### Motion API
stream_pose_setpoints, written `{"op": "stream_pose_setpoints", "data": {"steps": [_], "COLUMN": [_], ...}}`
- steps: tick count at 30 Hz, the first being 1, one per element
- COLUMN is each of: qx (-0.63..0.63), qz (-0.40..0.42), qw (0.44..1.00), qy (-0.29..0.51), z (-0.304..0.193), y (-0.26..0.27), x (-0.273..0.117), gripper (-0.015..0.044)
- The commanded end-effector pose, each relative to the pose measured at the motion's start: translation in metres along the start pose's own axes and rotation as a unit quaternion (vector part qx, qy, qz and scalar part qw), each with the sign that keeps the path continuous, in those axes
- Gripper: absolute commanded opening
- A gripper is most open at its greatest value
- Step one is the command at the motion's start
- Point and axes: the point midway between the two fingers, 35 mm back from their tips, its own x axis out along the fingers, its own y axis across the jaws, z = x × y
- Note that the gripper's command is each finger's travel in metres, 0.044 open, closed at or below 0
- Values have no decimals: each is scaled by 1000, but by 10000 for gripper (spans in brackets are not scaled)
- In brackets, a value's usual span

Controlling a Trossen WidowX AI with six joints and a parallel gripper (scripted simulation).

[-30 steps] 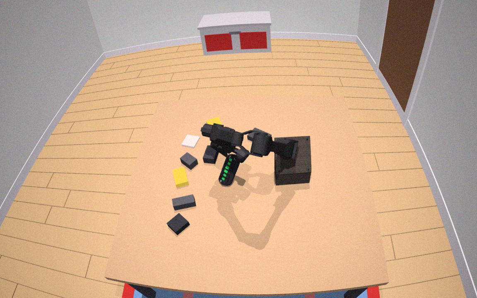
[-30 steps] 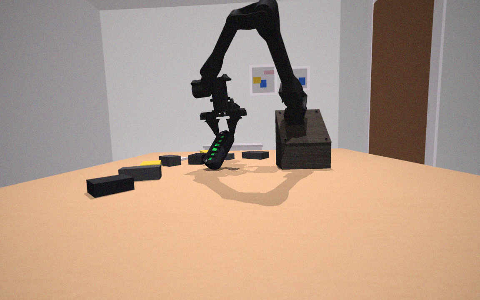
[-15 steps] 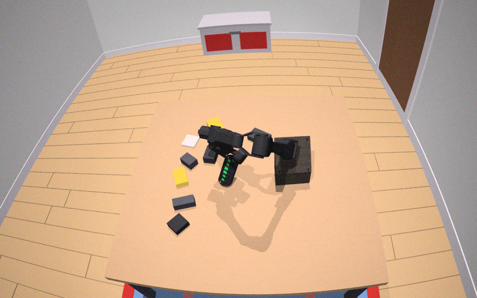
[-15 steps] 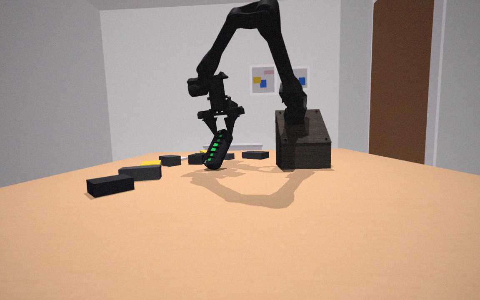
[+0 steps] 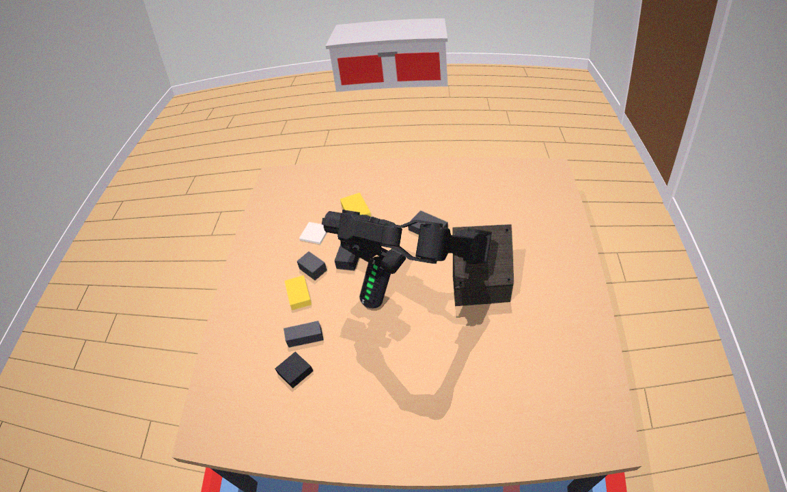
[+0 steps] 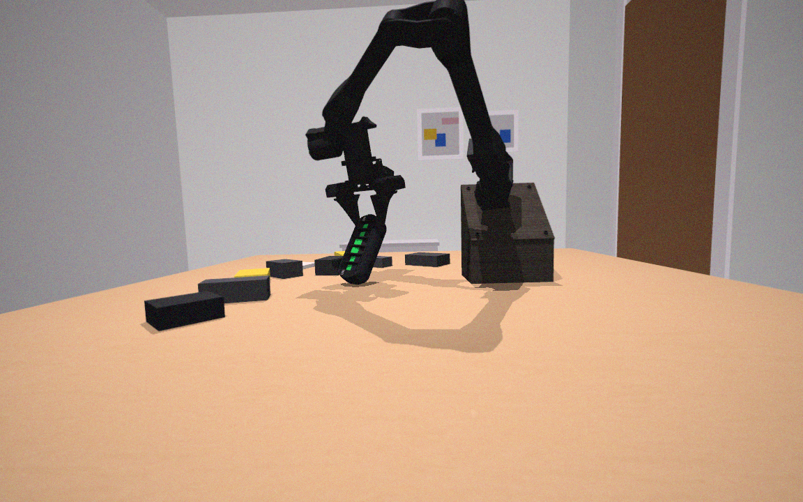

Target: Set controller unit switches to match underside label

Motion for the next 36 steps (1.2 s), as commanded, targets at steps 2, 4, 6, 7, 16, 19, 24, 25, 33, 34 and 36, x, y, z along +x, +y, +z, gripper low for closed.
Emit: {"op": "stream_pose_setpoints", "data": {"steps": [2,4,6,7,16,19,24,25,33,34,36], "qx": [-5,-5,-5,-5,-5,-5,-5,-5,-5,-5,-5], "qz": [4,4,4,4,4,4,4,4,4,4,4], "qw": [1000,1000,1000,1000,1000,1000,1000,1000,999,999,999], "qy": [1,-1,-3,-4,-13,-16,-21,-23,-31,-32,-33], "z": [-9,-11,-13,-13,-21,-23,-27,-28,-35,-36,-38], "y": [2,2,2,2,2,2,2,2,2,2,2], "x": [-3,-4,-5,-5,-8,-9,-10,-10,-12,-13,-13], "gripper": [338,338,338,338,338,338,338,338,338,338,338]}}
